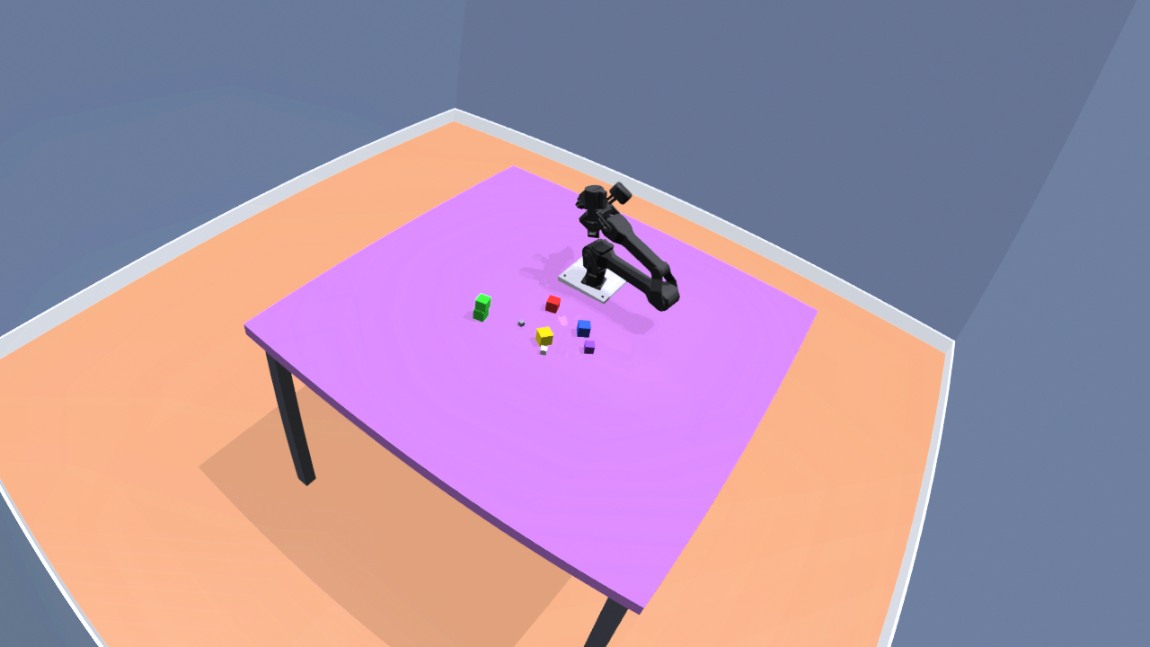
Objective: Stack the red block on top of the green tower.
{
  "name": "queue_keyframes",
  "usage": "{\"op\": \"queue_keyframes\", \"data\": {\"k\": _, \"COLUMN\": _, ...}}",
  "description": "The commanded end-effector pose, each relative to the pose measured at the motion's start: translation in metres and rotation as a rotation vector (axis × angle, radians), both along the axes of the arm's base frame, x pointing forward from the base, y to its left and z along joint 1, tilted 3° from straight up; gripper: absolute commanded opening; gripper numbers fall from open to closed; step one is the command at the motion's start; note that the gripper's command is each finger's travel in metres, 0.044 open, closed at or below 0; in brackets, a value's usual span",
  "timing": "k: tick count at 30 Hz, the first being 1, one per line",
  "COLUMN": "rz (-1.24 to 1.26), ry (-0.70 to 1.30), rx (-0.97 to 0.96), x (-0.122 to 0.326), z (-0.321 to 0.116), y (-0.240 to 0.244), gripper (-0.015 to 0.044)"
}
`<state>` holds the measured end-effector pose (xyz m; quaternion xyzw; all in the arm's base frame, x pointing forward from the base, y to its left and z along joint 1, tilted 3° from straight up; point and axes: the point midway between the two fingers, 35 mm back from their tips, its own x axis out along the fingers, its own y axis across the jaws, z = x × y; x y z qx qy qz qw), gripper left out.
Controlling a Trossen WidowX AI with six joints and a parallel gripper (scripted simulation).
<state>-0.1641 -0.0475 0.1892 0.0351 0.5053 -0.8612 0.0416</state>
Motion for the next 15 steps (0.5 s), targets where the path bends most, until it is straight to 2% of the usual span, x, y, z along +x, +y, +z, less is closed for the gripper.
{"op": "queue_keyframes", "data": {"k": 1, "rz": 0.007, "ry": -0.002, "rx": 0.002, "x": 0.0, "z": 0.0, "y": -0.001, "gripper": 0.0426}}
{"op": "queue_keyframes", "data": {"k": 2, "rz": 0.029, "ry": -0.008, "rx": 0.009, "x": 0.001, "z": 0.0, "y": -0.005, "gripper": 0.044}}
{"op": "queue_keyframes", "data": {"k": 15, "rz": 0.576, "ry": -0.183, "rx": 0.216, "x": 0.045, "z": -0.007, "y": -0.091, "gripper": 0.044}}
